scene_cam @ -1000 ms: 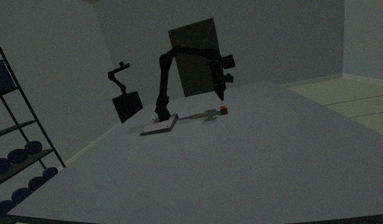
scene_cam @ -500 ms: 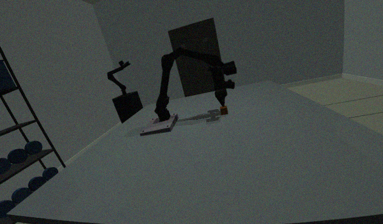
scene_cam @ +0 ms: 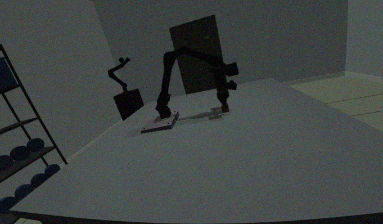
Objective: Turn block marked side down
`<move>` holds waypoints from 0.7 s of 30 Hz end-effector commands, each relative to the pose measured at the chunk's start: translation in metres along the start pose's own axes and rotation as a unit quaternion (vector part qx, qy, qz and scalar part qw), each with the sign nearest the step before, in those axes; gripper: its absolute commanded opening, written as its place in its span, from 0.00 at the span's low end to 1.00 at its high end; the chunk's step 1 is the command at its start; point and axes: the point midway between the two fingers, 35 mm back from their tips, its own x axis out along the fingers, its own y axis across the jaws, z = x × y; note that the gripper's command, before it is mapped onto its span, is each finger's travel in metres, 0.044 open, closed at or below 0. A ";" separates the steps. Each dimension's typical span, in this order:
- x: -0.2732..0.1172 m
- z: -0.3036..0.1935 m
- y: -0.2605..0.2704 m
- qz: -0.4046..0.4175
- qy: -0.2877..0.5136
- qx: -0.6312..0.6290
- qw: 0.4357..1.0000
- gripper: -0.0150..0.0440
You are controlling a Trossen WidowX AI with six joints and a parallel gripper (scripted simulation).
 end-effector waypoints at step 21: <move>0.015 -0.003 0.001 0.002 0.008 -0.002 1.000 0.50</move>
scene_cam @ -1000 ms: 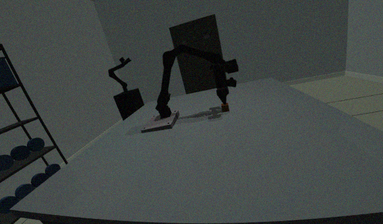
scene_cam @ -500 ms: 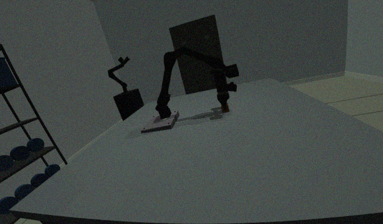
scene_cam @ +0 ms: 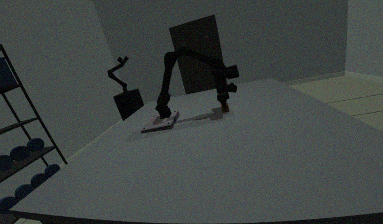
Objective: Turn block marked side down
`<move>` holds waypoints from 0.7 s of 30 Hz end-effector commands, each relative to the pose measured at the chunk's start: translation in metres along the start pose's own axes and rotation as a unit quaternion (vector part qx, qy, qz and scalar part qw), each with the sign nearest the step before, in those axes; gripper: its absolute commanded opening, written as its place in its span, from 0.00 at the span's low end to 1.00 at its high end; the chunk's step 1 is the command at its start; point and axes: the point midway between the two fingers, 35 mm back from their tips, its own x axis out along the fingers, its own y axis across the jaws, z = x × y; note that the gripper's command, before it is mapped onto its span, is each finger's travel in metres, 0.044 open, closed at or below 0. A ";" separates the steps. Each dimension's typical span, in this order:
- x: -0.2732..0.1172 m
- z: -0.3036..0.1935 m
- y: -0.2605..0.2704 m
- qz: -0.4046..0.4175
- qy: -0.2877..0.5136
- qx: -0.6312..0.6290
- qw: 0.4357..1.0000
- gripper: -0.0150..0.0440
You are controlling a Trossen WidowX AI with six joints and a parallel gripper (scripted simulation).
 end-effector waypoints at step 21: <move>-0.028 0.000 0.000 0.001 0.002 -0.002 1.000 0.25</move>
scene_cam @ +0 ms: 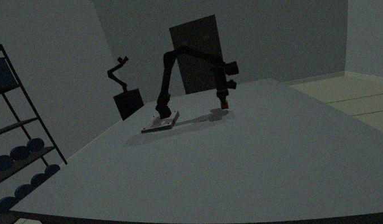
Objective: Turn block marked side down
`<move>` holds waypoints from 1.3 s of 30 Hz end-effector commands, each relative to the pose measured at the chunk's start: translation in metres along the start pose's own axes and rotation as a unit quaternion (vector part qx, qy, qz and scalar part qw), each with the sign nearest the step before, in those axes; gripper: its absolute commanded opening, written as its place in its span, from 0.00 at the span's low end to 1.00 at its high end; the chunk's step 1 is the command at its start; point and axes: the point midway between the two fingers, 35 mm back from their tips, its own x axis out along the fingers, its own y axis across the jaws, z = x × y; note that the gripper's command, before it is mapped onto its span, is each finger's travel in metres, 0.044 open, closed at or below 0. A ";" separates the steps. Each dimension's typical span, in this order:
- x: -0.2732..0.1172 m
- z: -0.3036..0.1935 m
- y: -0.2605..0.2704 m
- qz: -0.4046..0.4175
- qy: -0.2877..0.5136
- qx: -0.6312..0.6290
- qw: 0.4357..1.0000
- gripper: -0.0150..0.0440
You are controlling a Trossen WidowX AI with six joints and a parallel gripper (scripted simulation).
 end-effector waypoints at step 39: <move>0.001 -0.005 0.000 0.001 -0.257 0.001 0.966 0.25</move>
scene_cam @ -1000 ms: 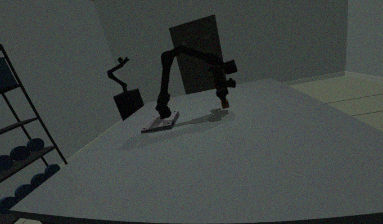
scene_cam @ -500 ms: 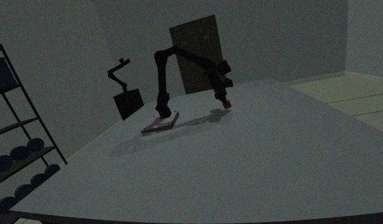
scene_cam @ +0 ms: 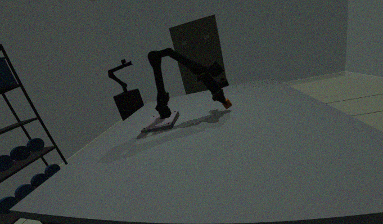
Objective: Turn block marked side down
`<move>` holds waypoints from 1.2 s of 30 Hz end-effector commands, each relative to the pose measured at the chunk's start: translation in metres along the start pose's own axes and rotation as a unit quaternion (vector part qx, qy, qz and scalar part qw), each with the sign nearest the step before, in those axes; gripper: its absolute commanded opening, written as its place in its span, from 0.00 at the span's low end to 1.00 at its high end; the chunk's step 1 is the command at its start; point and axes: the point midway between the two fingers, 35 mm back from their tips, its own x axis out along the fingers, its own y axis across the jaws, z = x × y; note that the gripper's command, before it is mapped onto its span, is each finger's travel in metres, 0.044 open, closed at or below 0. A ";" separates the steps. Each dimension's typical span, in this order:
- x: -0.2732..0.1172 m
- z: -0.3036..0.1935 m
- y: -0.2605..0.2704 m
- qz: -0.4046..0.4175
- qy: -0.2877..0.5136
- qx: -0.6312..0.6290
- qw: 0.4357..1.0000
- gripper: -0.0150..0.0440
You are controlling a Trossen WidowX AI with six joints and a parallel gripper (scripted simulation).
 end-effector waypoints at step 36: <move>0.026 -0.017 0.000 -0.001 -0.269 -0.002 0.963 0.25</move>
